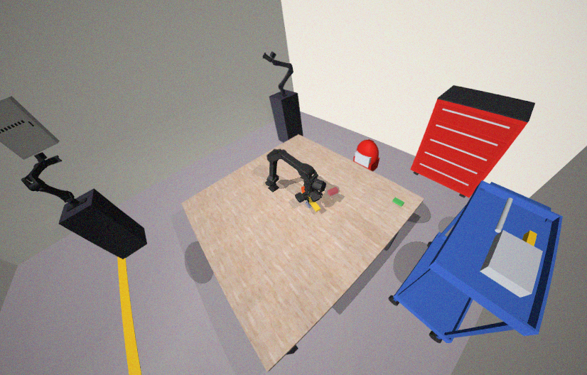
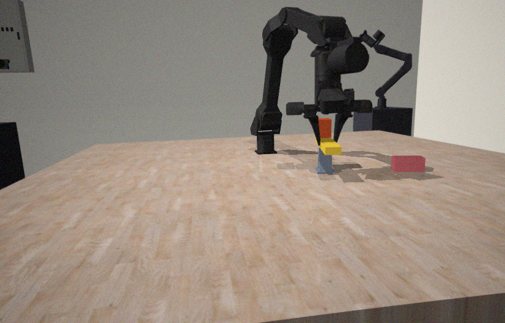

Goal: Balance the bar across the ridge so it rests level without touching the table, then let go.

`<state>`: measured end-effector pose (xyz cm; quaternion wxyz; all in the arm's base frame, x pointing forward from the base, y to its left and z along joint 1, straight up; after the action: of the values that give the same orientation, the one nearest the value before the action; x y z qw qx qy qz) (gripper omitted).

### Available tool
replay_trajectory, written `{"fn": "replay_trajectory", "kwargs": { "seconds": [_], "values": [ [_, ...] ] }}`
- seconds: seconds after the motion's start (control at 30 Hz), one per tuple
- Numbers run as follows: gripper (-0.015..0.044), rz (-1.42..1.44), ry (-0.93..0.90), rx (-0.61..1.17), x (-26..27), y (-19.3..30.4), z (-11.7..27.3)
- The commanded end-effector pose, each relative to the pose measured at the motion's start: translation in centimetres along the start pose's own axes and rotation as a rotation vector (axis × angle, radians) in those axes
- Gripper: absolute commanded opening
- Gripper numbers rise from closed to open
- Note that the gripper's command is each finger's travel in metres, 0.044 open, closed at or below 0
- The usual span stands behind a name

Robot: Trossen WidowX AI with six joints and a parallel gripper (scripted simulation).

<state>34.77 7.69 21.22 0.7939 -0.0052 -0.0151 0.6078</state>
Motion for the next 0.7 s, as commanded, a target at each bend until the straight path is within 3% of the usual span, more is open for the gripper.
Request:
{"fn": "replay_trajectory", "kwargs": {
  "seconds": [0.0, 0.4, 0.6, 0.67],
  "values": [
    [0.0000, 0.000, 0.000, 0.000, 0.00, 0.00, -0.01],
    [0.0000, 0.000, 0.000, 0.000, 0.00, 0.00, -0.01],
    [0.0157, 0.000, 0.000, 0.000, 0.00, 0.00, -0.01],
    [0.0167, 0.000, 0.000, 0.000, 0.00, 0.00, -0.01]
  ]
}}
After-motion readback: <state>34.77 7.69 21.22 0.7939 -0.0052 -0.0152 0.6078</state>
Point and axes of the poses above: the point midway between the two fingers, 35 mm back from their tips, its own z axis back along the fingers, its own x axis across the jaws, y = z × x, the point moved 10 cm from there along z, back along the fingers, and after that the axes turned 2 degrees about -z, right-handed, at the moved point
